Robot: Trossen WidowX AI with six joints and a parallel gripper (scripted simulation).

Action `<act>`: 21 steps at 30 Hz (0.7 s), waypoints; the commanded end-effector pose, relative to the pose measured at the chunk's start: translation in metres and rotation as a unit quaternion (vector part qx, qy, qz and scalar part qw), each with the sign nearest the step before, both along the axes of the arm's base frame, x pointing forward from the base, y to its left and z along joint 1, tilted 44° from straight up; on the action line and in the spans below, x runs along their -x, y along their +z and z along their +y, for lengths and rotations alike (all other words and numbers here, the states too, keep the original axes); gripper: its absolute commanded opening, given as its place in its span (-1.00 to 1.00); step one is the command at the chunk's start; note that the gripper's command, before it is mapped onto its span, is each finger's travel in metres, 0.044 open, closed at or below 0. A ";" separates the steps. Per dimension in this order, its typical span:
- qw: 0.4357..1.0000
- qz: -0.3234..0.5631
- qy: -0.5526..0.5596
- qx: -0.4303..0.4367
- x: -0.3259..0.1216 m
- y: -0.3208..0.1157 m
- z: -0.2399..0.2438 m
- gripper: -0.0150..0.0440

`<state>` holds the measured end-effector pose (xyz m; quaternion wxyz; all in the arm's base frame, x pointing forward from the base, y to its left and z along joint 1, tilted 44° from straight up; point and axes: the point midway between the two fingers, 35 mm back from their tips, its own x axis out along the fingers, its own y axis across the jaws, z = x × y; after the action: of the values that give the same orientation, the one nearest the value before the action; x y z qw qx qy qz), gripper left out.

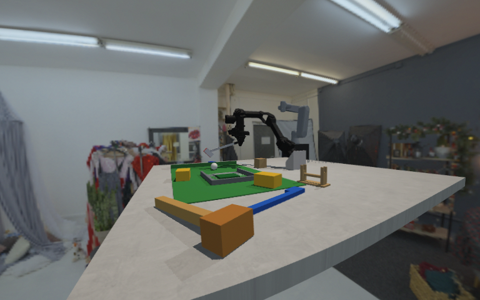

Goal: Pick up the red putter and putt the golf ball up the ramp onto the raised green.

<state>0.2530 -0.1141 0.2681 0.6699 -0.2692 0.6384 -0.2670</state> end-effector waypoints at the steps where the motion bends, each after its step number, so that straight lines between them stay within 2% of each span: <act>1: 1.000 -0.004 -0.004 0.001 0.001 0.000 -0.001 -0.49; 21: 1.000 -0.005 -0.004 0.003 -0.001 -0.031 -0.034 -0.49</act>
<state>0.2543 -0.1458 0.2405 0.6712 -0.2672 0.6340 -0.2762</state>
